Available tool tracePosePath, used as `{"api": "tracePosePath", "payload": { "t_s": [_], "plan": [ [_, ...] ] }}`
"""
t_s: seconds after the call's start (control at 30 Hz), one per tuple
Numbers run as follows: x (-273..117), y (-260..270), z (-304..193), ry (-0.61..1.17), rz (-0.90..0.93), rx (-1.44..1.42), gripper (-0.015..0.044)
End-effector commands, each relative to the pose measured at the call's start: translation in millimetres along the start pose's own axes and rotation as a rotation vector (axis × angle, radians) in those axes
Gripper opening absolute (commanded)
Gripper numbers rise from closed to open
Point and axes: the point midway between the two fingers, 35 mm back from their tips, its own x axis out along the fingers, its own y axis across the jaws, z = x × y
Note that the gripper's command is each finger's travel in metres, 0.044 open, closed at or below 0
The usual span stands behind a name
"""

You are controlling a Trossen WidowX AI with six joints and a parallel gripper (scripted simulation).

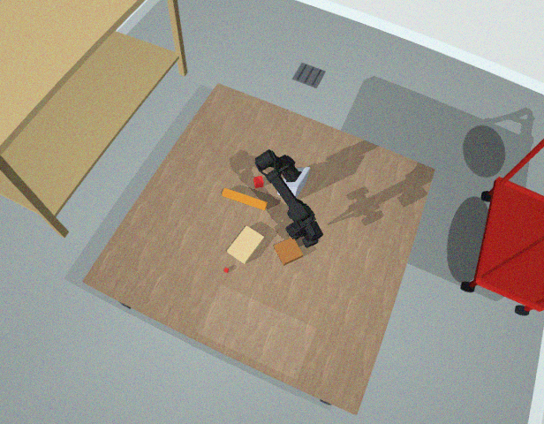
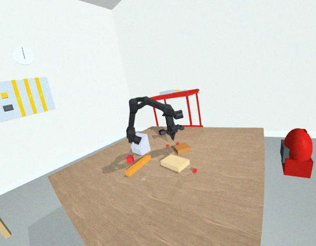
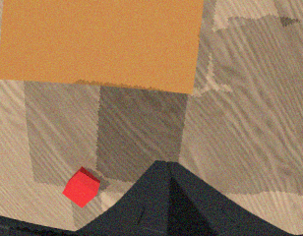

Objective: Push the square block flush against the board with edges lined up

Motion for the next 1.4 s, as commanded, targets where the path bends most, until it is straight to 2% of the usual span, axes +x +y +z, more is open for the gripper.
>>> {"api": "tracePosePath", "payload": {
  "t_s": [0.0,0.1,0.17,1.37],
  "plan": [
    [7,0,-4,0.005,0.0,-0.018,0.0],
    [47,0,-4,0.003,-0.001,-0.017,0.0],
    [59,-1,-4,0.003,-0.002,-0.017,0.0],
    [58,4,39,0.003,0.001,-0.018,0.0]
  ]
}}
